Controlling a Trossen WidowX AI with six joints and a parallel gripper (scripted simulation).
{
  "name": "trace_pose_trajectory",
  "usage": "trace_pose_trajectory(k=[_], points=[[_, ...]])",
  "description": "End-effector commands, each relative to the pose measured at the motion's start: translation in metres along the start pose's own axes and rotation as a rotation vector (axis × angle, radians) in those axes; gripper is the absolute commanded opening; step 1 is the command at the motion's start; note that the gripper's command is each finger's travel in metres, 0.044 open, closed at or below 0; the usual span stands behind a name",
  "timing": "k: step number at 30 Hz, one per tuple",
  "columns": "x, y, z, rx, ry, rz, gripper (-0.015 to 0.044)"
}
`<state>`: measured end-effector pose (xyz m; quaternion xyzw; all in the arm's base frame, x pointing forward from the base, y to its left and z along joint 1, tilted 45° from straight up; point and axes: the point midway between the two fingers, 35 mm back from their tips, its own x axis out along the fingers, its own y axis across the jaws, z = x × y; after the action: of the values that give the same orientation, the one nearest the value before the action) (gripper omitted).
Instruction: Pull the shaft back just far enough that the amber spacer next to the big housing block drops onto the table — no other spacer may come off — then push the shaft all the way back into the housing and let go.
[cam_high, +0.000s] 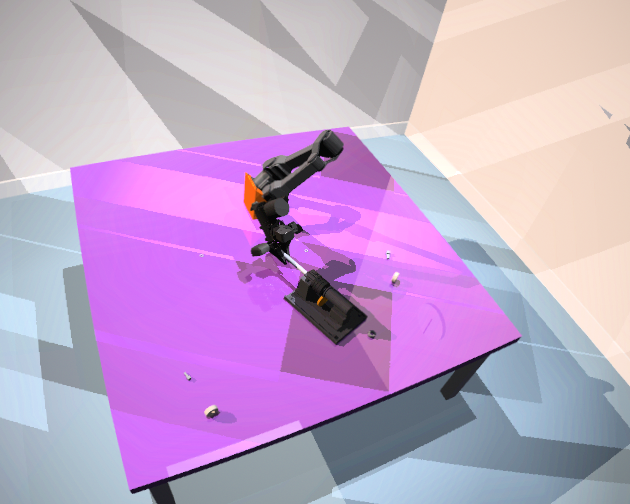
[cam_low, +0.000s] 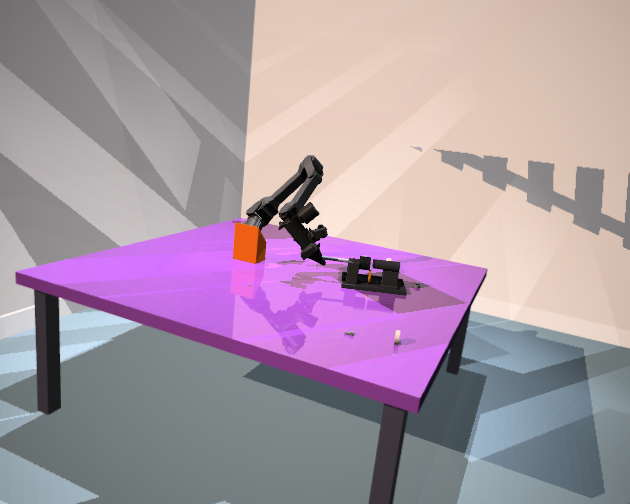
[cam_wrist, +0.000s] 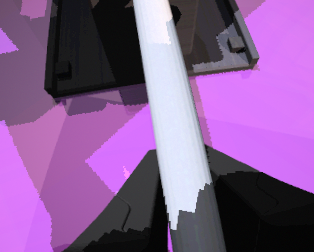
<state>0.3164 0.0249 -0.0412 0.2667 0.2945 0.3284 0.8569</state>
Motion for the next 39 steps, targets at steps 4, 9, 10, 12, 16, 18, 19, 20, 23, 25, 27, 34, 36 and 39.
trace_pose_trajectory(k=[4, 9, 10, 12, 16, 18, 19, 20, 23, 25, 27, 34, 36, 39], points=[[0.0000, 0.0000, 0.0000, 0.000, 0.000, 0.000, 0.0000], [0.0000, 0.0000, 0.0000, 0.000, 0.000, 0.000, 0.0000], [0.0000, 0.0000, 0.0000, 0.000, 0.000, 0.000, 0.0000], [0.0000, 0.0000, 0.0000, 0.000, 0.000, 0.000, 0.0000], [0.0007, 0.0000, 0.0007, -0.001, 0.001, 0.005, 0.0000], [0.0012, 0.0001, 0.0013, -0.001, 0.001, 0.006, 0.0000], [0.0014, 0.0000, 0.0016, -0.001, 0.001, 0.006, 0.0000], [0.0016, 0.0000, 0.0020, -0.001, 0.001, 0.006, 0.0000], [0.0021, -0.0001, 0.0030, -0.001, 0.001, 0.006, 0.0000], [0.0026, -0.0001, 0.0036, -0.001, 0.001, 0.006, 0.0000], [0.0032, -0.0002, 0.0041, -0.001, 0.001, 0.006, 0.0000], [0.0050, -0.0004, 0.0060, -0.001, 0.001, 0.006, 0.0000], [0.0055, -0.0004, 0.0066, -0.001, 0.001, 0.006, 0.0000], [0.0063, -0.0004, 0.0074, -0.001, 0.001, 0.006, 0.0000]])
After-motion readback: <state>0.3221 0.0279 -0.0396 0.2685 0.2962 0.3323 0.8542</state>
